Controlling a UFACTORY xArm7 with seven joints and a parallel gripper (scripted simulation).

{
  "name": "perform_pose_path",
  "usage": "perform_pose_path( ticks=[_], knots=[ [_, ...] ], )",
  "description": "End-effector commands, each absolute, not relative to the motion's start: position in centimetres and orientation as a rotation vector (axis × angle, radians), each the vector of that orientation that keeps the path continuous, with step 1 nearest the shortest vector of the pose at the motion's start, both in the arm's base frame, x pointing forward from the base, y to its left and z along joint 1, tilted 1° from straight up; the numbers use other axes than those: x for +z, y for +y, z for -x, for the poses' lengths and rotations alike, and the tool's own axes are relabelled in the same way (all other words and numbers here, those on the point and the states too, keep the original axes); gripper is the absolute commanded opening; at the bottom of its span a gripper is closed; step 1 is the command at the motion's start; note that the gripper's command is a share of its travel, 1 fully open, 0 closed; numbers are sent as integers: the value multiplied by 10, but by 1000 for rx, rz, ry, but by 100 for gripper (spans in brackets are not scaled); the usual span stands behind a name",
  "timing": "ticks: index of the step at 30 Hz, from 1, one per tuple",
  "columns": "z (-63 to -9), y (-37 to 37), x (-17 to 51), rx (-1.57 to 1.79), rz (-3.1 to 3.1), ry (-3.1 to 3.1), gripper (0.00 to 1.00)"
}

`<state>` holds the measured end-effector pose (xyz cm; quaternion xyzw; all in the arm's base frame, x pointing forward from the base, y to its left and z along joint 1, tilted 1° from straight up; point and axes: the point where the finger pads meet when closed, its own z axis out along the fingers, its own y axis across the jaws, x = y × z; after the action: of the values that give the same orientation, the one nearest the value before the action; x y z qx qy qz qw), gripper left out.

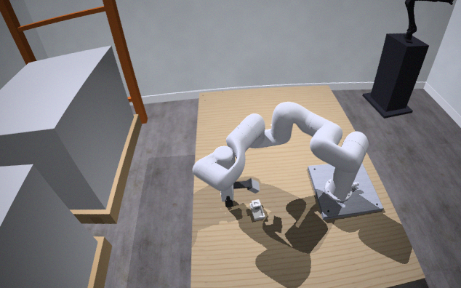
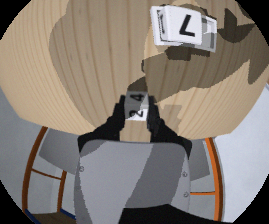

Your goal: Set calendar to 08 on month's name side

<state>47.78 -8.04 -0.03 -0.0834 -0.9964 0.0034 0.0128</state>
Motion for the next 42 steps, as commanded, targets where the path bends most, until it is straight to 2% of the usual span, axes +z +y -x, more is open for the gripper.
perform_pose_path(
  ticks=[1, 4, 5, 7, 8, 12, 13, 18, 19, 33, 42],
  knots=[
    [-479, -80, 1, 10, 260, -3108, 29],
    [-479, -80, 1, 10, 260, -3108, 29],
    [-479, -80, 1, 10, 260, -3108, 33],
    [-479, -80, 1, 10, 260, -3108, 33],
    [-479, -80, 1, 10, 260, -3108, 37],
    [-479, -80, 1, 10, 260, -3108, 37],
    [-479, -80, 1, 10, 260, -3108, 41],
    [-479, -80, 1, 10, 260, -3108, 45],
    [-479, -80, 1, 10, 260, -3108, 49],
    [-479, -80, 3, 10, 260, -3108, 49],
    [-480, -80, 36, 10, 260, -3108, 49]
  ],
)
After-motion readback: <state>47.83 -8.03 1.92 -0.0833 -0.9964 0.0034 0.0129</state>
